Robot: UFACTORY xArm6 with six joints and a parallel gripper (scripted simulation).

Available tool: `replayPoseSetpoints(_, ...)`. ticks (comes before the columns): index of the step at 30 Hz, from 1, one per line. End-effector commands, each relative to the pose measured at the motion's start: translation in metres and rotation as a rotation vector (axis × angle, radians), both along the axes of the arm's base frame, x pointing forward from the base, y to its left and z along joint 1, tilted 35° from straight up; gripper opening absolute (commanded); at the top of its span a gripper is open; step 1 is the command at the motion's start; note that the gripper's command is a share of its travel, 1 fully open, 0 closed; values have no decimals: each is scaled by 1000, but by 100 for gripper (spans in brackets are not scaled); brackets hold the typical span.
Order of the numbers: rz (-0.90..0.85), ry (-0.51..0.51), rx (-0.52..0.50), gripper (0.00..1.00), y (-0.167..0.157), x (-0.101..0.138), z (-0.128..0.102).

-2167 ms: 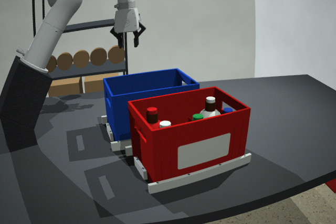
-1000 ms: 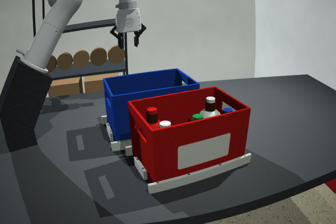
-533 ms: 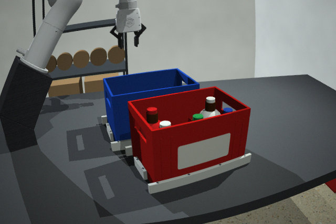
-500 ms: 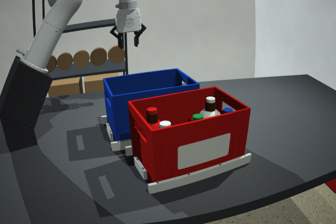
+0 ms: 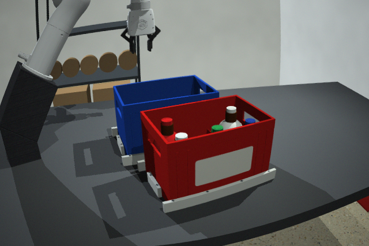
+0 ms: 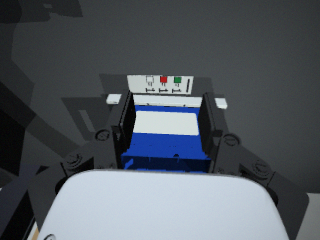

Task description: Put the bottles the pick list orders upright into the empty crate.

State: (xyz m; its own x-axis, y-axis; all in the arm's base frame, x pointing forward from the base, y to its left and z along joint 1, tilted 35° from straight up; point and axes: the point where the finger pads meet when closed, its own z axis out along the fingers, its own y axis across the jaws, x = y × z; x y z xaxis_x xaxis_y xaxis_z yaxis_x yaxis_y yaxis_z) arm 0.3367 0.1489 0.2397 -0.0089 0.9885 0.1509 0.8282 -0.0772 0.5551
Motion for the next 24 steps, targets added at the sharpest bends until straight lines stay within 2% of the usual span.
replayPoseSetpoints(1, 0, -3, 1, 65, 0, 0, 1)
replayPoseSetpoints(3, 0, -3, 1, 65, 0, 0, 1)
replayPoseSetpoints(24, -517, 80, 356, 65, -95, -3, 0)
